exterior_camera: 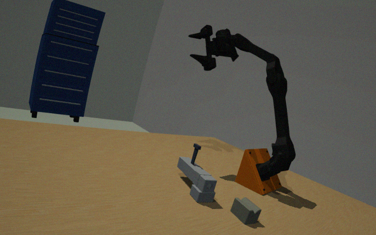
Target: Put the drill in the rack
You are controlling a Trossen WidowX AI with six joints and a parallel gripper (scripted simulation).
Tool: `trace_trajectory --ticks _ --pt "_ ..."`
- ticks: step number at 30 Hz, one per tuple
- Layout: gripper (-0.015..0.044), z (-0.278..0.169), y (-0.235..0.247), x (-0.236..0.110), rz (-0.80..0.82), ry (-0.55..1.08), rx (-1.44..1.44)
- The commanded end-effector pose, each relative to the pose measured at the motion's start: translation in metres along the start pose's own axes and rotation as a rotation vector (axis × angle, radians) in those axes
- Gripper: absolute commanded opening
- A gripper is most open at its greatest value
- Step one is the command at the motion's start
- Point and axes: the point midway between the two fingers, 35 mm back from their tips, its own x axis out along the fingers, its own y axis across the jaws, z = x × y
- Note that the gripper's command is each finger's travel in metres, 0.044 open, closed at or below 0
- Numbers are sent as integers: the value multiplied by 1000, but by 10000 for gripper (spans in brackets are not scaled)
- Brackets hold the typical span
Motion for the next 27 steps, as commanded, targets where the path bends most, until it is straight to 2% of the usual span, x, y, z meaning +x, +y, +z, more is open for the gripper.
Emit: trace_trajectory --ticks 1,9,15,21,27 --pt "374 0 0 0 0 0 0" --pt "164 1 1 3 8 2 11" --pt "6 41 59 74 253 99 349" --pt "0 89 142 125 514 320 675" --pt "0 135 234 140 720 654 919"
